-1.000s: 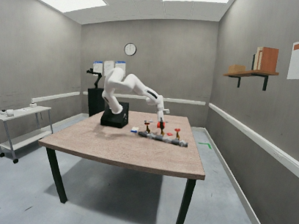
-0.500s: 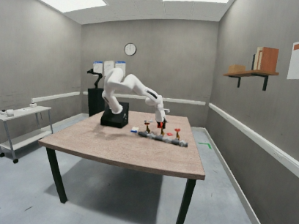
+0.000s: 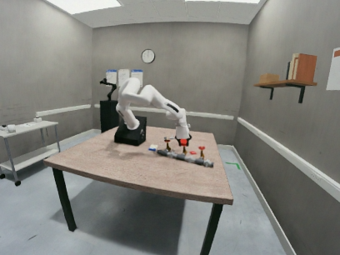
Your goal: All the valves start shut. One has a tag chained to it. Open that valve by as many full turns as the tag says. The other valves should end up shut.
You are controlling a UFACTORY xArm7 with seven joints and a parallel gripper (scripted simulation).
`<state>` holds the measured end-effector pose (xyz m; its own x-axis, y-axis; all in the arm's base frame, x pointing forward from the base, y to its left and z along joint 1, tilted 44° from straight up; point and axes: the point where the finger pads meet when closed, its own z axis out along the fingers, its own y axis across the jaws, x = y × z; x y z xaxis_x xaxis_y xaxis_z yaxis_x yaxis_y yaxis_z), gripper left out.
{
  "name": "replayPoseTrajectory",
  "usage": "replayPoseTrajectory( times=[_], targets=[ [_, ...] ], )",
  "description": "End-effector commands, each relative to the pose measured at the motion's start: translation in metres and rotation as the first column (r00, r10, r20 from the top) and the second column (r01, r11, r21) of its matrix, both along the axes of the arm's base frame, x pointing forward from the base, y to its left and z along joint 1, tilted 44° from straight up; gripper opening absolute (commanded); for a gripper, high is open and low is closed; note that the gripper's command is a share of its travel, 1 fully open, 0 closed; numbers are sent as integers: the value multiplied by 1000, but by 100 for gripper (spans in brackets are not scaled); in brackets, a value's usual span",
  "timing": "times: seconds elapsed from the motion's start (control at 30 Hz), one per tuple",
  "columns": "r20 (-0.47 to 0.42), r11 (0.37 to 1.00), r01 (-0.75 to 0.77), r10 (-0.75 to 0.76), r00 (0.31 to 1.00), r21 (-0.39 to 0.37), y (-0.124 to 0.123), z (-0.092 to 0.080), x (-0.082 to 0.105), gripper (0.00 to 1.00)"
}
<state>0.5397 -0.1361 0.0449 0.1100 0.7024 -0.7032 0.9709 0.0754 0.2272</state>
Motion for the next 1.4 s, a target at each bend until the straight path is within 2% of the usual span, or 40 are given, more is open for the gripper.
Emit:
replayPoseTrajectory(
  times=[0.0, 0.2, 0.23, 1.07, 1.23, 1.37],
  targets=[
    [-119, 999, -45, 44, 992, 0, 2, 1, 2, 0],
    [-119, 999, -45, 44, 992, 0, 2, 1, 2, 0],
    [-119, 999, -45, 44, 992, 0, 2, 1, 2, 100],
    [-118, 999, -43, 43, 992, 0, 2, 1, 2, 100],
    [-106, 1000, -31, 31, 994, 3, 2, 1, 2, 100],
    [-63, 1000, 11, -11, 998, 12, 2, 1, 2, 100]
  ],
)
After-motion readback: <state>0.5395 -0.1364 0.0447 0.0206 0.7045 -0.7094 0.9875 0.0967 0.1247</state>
